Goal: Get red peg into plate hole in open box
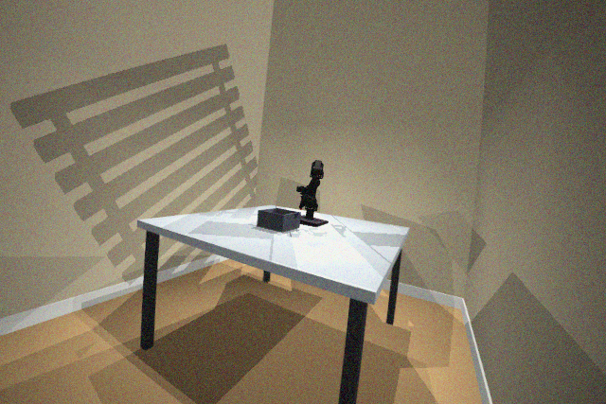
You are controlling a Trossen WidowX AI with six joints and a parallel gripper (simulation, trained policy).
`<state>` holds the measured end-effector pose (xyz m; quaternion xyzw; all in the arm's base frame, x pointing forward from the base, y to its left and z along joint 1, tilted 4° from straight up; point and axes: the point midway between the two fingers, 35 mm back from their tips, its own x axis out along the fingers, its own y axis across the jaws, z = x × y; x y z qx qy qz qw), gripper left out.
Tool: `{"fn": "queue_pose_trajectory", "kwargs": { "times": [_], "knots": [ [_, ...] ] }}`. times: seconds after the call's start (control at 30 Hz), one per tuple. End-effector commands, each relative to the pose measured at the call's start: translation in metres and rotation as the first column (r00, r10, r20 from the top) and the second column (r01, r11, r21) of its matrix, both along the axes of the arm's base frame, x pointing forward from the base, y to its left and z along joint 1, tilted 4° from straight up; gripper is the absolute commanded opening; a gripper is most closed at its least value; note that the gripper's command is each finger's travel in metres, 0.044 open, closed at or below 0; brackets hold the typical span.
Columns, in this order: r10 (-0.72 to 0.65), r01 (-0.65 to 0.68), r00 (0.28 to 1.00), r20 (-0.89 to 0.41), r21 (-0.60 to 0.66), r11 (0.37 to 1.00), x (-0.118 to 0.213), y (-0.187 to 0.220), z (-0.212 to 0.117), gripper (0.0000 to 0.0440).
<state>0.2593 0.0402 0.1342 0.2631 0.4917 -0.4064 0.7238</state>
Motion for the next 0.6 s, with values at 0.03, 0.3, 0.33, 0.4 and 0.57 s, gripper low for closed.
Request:
{"fn": "queue_pose_trajectory", "kwargs": {
  "times": [0.03,0.3,0.33,0.4,0.57],
  "knots": [
    [-0.041,0.042,0.999,0.03,-0.014,0.999,0.015,-0.02,0.004,0.0],
    [-0.077,0.078,0.996,0.049,-0.028,0.997,0.036,-0.054,-0.001,0.0],
    [-0.078,0.08,0.996,0.049,-0.029,0.996,0.038,-0.058,-0.002,0.0],
    [-0.079,0.08,0.996,0.048,-0.029,0.996,0.043,-0.065,-0.005,0.0],
    [-0.065,0.066,0.997,0.037,-0.023,0.998,0.053,-0.082,-0.015,0.0]
  ]
}}
